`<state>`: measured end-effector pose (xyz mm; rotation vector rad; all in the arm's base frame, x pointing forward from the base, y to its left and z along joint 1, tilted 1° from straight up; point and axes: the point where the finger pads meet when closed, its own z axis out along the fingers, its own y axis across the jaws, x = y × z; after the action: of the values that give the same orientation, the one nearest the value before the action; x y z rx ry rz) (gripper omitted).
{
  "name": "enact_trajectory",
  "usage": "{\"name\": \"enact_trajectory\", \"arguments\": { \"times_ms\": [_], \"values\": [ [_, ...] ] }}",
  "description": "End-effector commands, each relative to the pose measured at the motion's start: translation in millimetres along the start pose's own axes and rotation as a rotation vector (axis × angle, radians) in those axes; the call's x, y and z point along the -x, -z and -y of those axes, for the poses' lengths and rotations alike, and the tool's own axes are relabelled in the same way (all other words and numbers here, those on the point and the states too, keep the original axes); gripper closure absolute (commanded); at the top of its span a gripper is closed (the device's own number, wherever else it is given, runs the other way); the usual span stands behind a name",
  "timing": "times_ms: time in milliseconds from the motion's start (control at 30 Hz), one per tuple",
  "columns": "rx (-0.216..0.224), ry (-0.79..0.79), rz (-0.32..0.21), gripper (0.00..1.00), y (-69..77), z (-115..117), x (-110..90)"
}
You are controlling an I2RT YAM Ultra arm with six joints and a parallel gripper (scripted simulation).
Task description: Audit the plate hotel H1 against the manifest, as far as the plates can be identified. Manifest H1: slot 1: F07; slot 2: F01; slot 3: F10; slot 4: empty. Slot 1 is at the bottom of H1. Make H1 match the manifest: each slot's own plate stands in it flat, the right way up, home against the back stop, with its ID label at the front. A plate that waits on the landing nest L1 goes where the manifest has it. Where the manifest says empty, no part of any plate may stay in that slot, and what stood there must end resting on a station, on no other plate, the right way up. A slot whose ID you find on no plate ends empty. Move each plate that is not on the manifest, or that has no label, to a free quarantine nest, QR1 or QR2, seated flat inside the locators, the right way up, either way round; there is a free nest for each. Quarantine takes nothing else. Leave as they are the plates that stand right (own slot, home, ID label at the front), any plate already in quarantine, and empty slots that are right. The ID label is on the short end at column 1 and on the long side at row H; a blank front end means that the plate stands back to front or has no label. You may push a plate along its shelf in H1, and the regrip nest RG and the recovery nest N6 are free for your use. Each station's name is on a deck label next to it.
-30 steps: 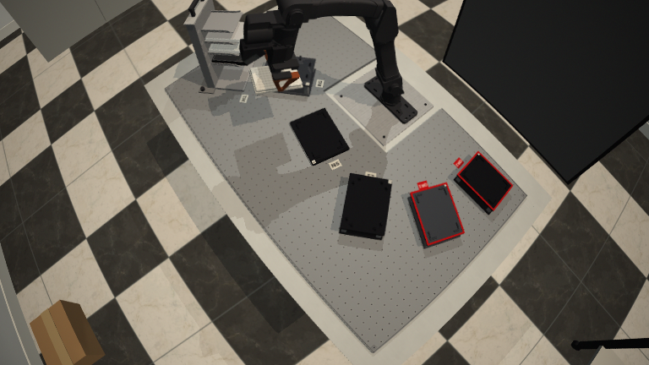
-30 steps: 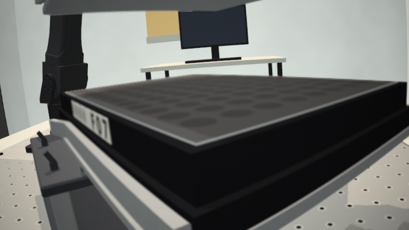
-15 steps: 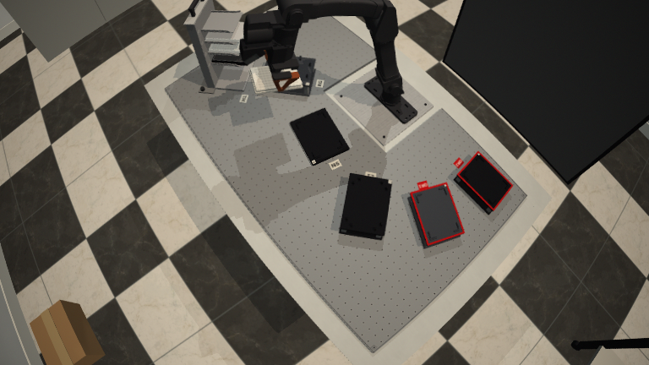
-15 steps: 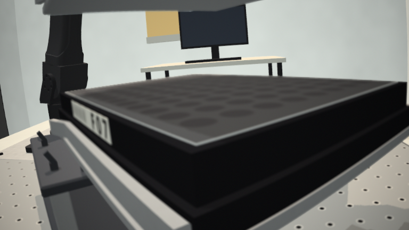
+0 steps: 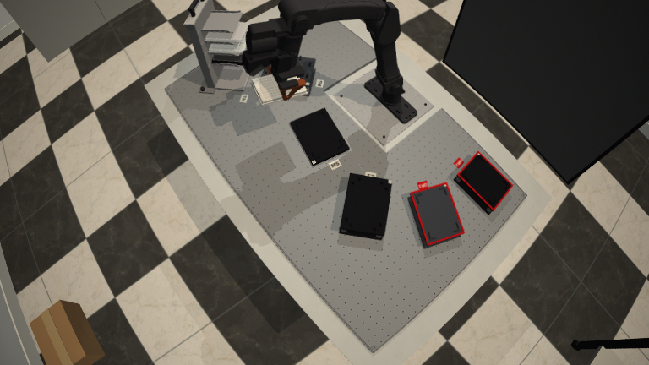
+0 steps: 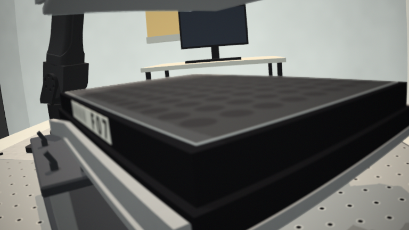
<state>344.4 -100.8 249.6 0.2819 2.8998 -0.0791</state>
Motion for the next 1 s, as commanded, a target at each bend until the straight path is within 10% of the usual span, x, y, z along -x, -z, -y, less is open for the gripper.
{"name": "enact_trajectory", "arguments": {
  "times_ms": [0,967],
  "values": [
    [0.027,0.057,-0.215,0.14,11.7,-7.7,3.2],
    [0.058,0.352,-0.21,0.14,12.8,-94.3,6.5]
  ]
}}
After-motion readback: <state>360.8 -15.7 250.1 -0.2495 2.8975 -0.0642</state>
